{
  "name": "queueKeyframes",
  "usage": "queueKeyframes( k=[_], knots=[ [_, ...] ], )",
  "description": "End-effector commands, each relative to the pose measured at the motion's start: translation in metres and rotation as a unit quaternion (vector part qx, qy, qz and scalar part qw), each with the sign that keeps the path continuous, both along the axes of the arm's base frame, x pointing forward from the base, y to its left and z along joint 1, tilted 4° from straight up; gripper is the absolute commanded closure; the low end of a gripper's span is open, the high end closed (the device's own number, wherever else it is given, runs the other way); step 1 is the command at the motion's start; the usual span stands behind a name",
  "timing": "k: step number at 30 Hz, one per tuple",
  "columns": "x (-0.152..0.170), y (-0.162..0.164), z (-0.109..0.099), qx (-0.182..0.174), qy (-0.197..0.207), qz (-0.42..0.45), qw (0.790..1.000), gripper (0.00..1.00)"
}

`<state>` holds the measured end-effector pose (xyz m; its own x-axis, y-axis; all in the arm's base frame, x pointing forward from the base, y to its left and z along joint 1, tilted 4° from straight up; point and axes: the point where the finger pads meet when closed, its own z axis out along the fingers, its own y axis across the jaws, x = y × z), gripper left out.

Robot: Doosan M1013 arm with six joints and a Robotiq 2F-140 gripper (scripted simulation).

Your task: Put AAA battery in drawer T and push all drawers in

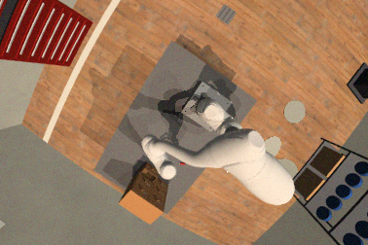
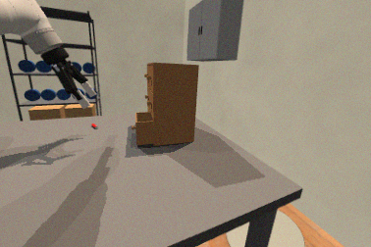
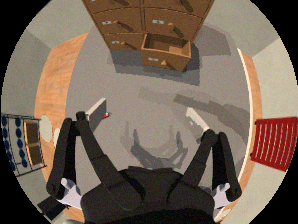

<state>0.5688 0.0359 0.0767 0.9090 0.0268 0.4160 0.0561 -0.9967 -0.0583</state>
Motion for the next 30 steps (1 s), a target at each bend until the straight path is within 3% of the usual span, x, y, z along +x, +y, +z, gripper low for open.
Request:
queueKeyframes(
  k=[1,9,22,30],
  knots=[
    [0.004,0.003,0.005,-0.055,0.08,-0.03,0.995,0.0],
    [0.004,0.003,0.01,-0.056,0.156,-0.029,0.986,0.0],
    [0.005,0.003,0.014,-0.057,0.22,-0.029,0.973,0.0],
    [0.005,0.003,0.015,-0.057,0.236,-0.028,0.97,0.0]
  ],
)
